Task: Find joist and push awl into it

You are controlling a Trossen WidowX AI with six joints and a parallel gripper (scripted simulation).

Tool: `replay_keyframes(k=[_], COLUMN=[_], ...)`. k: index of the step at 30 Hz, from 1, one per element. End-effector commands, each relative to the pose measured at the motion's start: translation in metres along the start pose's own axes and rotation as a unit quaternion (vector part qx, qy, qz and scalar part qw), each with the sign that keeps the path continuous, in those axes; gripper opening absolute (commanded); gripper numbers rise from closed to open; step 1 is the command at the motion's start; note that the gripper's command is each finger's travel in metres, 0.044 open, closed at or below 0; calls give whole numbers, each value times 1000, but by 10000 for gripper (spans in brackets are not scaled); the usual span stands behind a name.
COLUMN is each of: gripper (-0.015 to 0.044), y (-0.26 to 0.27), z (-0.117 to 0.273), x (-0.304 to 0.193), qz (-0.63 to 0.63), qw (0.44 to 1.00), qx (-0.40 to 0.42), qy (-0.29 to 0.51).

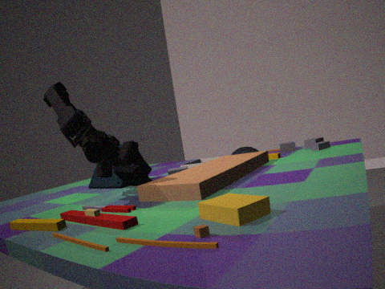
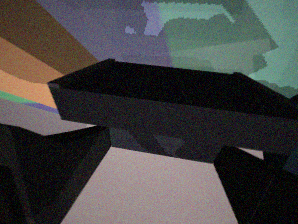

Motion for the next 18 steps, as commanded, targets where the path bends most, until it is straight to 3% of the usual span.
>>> replay_keyframes(k=[1,18], gripper=[0,0], y=[2,0], z=[1,2], x=[2,5], qz=[4,0], qw=[1000,998], qx=[4,14], qy=[18,55])
Point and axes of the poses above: the point midway between the two fingers, 35 mm back from their tips, its own z axis back along the fingers, its own y axis across the jaws, x = y × z, the point moved 6 cm from there along z, back along the fingers, and after that the axes turned 8 degrees about z, right-handed, at the moved point
